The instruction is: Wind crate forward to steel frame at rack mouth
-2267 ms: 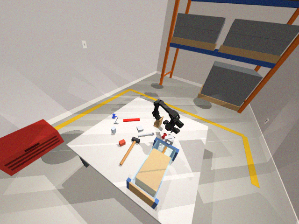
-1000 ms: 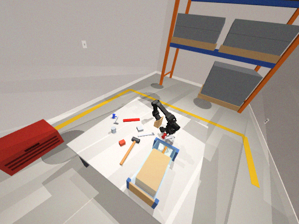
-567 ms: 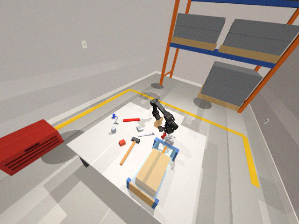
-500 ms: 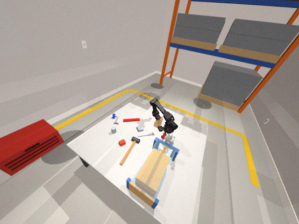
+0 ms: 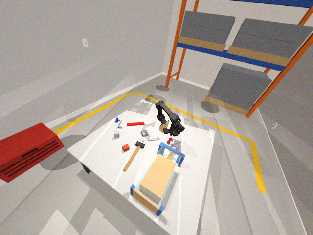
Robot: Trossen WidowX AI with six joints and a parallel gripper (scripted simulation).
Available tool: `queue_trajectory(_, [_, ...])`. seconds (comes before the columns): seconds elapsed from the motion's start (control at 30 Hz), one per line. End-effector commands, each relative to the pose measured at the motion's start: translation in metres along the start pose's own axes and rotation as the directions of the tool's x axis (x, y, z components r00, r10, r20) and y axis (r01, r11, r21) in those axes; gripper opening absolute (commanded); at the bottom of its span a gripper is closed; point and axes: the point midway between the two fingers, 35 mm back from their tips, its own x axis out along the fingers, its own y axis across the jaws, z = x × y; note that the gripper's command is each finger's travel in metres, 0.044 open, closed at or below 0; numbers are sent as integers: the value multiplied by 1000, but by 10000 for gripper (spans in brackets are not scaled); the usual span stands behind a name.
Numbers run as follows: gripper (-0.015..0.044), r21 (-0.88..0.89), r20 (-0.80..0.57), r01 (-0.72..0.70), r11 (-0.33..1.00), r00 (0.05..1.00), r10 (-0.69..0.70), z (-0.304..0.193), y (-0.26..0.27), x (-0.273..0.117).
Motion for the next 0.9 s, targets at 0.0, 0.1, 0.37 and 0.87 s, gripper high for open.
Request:
queue_trajectory(0.0, [0,4,4,-2,1000,1000,2,0,2,-19])
queue_trajectory(0.1, [0,4,4,-2,1000,1000,2,0,2,-19])
queue_trajectory(0.37, [0,0,5,-2,1000,1000,2,17,19,18])
queue_trajectory(0.87, [0,0,5,-2,1000,1000,2,18,20,28])
